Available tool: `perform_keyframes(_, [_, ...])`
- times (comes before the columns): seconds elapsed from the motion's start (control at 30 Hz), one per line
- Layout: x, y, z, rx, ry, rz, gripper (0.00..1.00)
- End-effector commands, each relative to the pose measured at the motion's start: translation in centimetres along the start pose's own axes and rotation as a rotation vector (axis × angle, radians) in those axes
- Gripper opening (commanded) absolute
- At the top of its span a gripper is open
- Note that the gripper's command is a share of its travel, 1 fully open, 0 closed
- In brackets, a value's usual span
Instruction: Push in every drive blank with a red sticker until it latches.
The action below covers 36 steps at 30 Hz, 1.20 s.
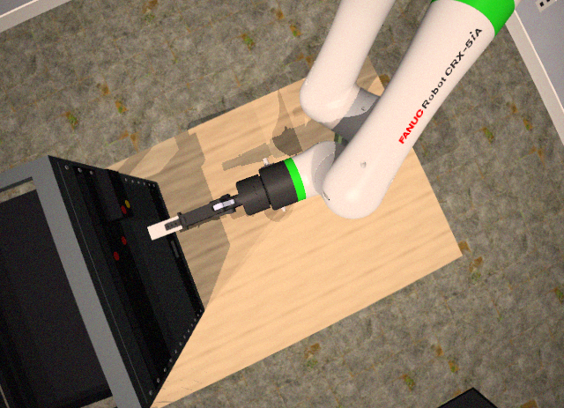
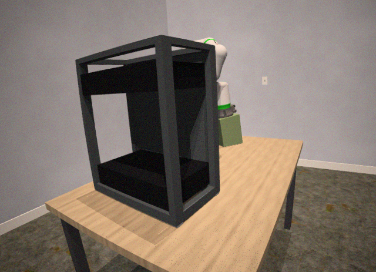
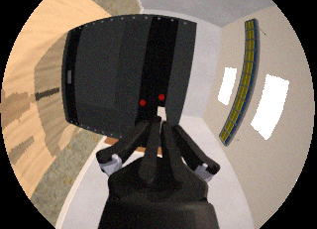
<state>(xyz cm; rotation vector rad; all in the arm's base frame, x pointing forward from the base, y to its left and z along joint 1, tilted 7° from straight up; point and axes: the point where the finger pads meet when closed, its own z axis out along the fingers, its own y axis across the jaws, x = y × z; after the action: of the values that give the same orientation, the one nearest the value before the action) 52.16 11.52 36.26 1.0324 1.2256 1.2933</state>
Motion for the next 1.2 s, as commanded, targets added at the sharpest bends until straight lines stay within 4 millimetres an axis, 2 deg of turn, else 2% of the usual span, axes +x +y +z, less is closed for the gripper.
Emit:
perform_keyframes(0.0, [-0.3, -0.1, 0.0, 0.000, 0.000, 0.000, 0.00])
perform_keyframes(0.13, [-0.8, -0.2, 0.0, 0.000, 0.000, 0.000, 0.00])
perform_keyframes(0.23, [-2.0, -0.5, 0.0, 0.000, 0.000, 0.000, 0.00])
perform_keyframes(0.63, [-8.8, -2.2, 0.0, 0.000, 0.000, 0.000, 0.00])
perform_keyframes(0.7, [-8.8, -2.2, 0.0, 0.000, 0.000, 0.000, 0.00])
perform_keyframes(0.9, [-10.5, -2.7, 0.0, 0.000, 0.000, 0.000, 0.00])
perform_keyframes(1.17, [-10.8, -2.7, 0.3, 0.000, 0.000, 0.000, 0.00])
